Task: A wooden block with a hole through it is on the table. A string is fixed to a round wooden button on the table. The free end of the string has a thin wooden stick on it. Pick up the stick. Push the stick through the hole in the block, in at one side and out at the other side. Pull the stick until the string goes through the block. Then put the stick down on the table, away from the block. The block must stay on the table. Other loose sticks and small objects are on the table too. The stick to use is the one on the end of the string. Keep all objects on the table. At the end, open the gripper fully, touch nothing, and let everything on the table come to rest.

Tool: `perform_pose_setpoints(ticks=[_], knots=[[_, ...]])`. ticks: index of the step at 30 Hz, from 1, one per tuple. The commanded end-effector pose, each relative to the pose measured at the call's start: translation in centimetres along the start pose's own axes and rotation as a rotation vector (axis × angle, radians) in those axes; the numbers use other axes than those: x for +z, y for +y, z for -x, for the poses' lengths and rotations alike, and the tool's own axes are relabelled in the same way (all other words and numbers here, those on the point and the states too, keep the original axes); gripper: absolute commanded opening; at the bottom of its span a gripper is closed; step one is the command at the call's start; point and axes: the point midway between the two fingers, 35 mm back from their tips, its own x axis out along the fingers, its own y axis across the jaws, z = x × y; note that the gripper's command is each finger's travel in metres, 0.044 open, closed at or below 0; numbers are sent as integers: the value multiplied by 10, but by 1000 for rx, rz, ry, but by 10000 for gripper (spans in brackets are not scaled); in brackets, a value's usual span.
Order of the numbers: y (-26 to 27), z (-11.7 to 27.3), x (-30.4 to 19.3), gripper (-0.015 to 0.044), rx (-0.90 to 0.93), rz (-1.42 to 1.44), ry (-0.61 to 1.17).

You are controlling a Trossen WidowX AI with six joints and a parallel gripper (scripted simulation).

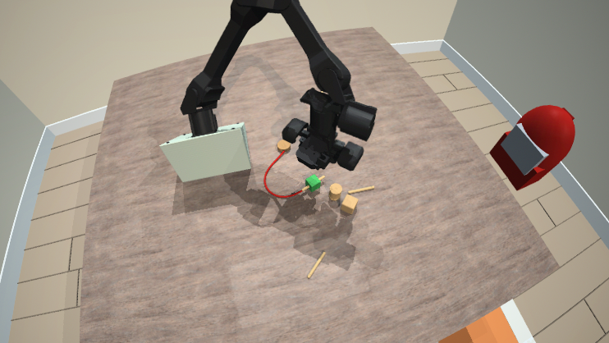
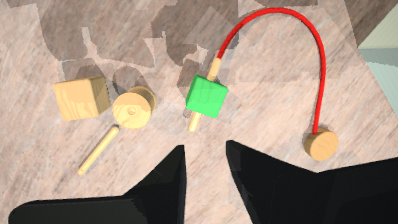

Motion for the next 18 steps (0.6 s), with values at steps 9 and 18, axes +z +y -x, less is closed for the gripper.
perform_pose_setpoints(ticks=[9,18], knots=[[2,-3,-8,123,-13,-415,10],[3,-11,-8,123,-13,-415,9]])
